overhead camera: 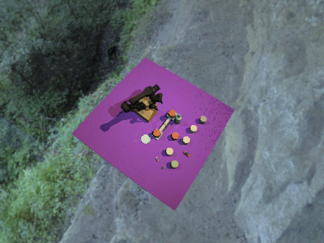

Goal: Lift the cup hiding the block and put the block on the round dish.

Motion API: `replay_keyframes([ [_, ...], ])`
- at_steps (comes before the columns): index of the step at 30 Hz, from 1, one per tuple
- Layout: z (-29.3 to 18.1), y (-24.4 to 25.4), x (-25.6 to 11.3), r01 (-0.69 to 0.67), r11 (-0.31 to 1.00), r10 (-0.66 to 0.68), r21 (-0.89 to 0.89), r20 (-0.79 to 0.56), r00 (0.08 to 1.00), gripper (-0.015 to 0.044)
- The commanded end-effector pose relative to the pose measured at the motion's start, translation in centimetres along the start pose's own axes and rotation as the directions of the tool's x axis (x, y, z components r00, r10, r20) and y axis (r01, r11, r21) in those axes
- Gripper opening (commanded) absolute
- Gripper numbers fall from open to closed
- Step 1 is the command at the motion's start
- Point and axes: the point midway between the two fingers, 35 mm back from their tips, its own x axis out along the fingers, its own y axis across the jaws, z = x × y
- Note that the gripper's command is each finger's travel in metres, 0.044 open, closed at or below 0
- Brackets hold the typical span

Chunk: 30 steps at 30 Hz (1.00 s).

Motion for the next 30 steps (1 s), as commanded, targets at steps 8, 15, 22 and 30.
replay_keyframes([
  [8,-0.8,-3.8,1.3,0.038,0.984,-0.048,0.173,0.050,0.998,0.0440],
  [15,-0.2,-4.5,2.6,0.058,0.998,-0.057,0.023,-0.049,0.997,0.0440],
  [22,0.4,-5.7,4.4,0.028,0.986,-0.057,-0.166,-0.172,0.983,0.0440],
  [30,0.9,-7.4,6.5,-0.067,0.925,-0.049,-0.374,-0.293,0.955,0.0440],
])
